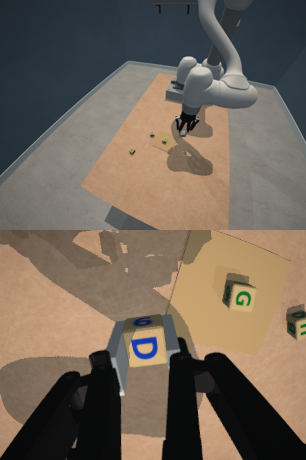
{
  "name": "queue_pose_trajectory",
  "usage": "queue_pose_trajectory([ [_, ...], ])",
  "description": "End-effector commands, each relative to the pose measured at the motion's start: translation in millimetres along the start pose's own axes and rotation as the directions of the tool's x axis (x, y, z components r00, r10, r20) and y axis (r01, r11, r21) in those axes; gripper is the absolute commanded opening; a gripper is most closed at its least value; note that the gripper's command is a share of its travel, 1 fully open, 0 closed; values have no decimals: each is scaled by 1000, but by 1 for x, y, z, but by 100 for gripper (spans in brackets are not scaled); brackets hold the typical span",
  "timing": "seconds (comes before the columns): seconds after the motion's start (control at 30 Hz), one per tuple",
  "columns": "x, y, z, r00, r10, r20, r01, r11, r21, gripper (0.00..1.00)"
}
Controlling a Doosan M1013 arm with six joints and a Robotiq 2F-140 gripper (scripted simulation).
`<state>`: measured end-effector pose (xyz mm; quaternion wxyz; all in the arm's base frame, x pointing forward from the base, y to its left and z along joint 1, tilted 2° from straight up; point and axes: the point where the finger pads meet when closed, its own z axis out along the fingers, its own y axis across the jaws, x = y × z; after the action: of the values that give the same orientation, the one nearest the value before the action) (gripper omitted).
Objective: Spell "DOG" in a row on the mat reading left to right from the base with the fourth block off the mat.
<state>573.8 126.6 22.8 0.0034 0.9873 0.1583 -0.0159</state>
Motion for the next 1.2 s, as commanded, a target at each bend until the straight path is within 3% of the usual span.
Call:
queue_pose_trajectory([
  [0.0, 1, 6, 0, 990, -138, -2, 138, 990, 11, 16],
  [0.2, 2, 11, 0, 968, -250, -3, 250, 968, 11, 16],
  [0.23, 3, 15, -1, 944, -331, -4, 331, 944, 10, 16],
  [0.7, 6, 32, -1, 749, -662, -8, 662, 749, 8, 16],
  [0.77, 6, 32, -1, 749, -662, -8, 662, 749, 8, 16],
  [0.8, 6, 36, -1, 694, -720, -9, 720, 694, 7, 16],
  [1.17, 8, 49, -2, 446, -895, -10, 895, 446, 4, 16],
])
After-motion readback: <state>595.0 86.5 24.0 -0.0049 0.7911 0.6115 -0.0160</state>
